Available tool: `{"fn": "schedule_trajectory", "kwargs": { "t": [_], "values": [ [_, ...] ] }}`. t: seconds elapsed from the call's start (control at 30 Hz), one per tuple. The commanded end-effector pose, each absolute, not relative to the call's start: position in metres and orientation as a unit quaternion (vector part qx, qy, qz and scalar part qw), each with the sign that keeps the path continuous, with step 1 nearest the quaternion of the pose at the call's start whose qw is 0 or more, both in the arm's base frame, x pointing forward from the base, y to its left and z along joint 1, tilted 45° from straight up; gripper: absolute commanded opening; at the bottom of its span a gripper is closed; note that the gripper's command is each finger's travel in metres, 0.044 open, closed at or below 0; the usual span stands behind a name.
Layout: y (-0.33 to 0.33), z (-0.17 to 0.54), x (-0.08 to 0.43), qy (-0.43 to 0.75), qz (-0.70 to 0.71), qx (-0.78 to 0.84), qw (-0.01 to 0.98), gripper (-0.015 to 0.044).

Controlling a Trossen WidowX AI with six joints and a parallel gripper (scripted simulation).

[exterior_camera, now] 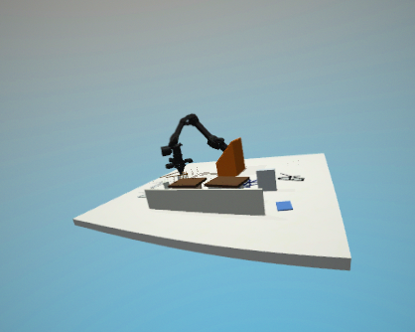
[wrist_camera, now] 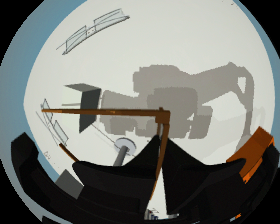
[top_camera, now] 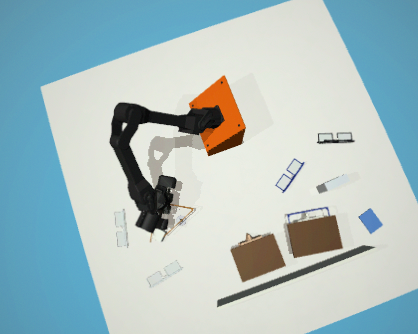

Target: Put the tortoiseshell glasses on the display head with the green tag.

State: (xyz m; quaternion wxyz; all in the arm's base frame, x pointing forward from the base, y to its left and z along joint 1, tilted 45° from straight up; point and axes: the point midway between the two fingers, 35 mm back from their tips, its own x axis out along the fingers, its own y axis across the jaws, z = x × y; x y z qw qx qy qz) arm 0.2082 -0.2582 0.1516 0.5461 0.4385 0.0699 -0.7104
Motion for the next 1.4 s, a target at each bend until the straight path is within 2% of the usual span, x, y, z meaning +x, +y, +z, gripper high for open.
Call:
{"fn": "schedule_trajectory", "kwargs": {
  "t": [0.0, 1.37],
  "values": [
    [-0.259, 0.152, 0.203, 0.071, -0.711, 0.437, 0.546, 0.0],
    [-0.269, 0.164, 0.177, 0.071, -0.711, 0.436, 0.547, 0.0]
  ]
}}
